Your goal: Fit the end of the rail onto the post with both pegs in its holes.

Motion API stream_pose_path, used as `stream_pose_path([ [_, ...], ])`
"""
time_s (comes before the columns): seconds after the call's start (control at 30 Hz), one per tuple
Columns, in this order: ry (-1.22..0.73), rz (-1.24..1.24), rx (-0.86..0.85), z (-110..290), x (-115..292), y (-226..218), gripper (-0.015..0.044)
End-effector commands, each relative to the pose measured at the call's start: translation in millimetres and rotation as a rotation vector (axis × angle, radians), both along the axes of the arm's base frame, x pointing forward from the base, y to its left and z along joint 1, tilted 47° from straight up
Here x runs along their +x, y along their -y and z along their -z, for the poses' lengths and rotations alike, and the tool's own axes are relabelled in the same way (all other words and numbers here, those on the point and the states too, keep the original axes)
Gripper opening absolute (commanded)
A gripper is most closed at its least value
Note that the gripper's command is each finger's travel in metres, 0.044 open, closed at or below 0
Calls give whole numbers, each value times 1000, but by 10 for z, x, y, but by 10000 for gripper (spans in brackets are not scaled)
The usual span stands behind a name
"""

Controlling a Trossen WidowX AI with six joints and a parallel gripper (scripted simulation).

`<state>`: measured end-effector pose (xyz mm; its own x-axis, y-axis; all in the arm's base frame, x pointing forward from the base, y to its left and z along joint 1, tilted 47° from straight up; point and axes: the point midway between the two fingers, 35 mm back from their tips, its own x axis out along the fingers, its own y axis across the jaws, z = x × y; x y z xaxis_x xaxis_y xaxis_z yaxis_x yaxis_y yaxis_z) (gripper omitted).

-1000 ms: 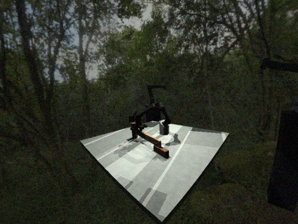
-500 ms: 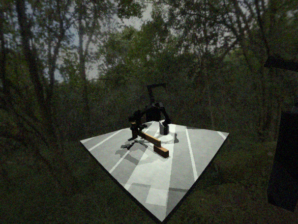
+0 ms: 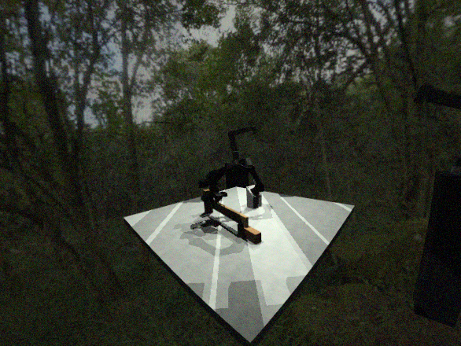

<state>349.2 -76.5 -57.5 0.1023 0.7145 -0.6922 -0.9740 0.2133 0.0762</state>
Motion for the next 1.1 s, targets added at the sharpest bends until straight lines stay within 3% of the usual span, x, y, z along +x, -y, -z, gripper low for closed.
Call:
stream_pose_path([
  [0.0, 6, 6, -3, 3, 2, 47, 0],
  [1.07, 6, 6, -4, 73, -16, 109, 0],
])
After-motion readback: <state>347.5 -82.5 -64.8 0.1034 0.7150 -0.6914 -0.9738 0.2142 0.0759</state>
